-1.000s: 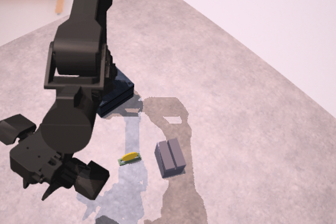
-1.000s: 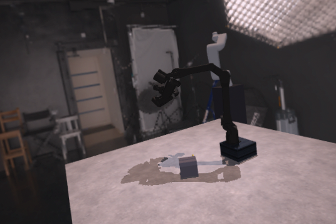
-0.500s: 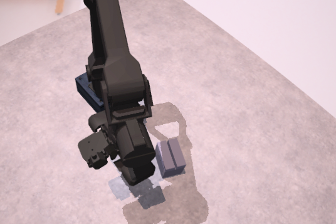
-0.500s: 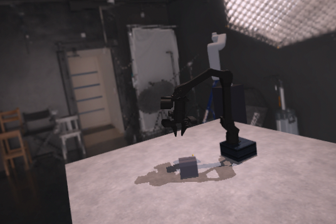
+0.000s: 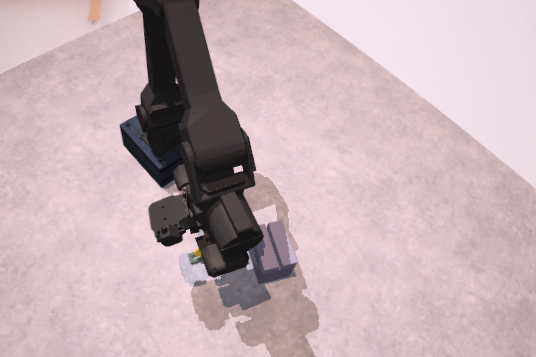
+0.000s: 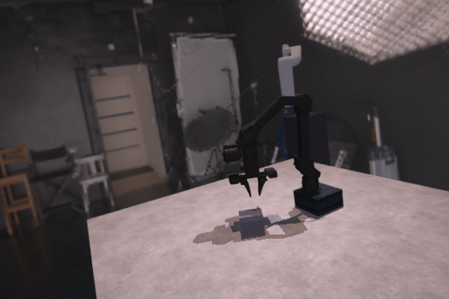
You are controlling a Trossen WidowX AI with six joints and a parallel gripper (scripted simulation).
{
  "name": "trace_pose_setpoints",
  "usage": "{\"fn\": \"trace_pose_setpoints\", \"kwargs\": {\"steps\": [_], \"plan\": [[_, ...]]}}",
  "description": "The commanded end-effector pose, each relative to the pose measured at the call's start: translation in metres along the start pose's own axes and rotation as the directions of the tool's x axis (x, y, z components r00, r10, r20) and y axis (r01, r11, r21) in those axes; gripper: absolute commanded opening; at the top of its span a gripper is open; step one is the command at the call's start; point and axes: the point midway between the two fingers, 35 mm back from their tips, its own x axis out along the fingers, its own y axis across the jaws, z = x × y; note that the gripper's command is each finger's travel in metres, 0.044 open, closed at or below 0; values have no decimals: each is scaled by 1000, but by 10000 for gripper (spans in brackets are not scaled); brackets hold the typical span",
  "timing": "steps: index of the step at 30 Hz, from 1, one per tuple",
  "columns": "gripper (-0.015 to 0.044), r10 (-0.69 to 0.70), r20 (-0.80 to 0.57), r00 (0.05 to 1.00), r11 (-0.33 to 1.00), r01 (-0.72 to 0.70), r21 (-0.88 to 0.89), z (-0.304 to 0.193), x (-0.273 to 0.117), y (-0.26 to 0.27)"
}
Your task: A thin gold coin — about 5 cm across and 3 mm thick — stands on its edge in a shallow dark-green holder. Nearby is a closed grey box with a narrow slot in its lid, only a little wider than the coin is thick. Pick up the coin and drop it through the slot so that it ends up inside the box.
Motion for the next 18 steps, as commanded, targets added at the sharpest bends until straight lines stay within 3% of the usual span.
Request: {"fn": "trace_pose_setpoints", "kwargs": {"steps": [1, 18], "plan": [[161, -15, -5, 1000, 1000, 15, 5, -1, 13, -4], [161, -15, -5, 1000, 1000, 15, 5, -3, 40, -4]]}}
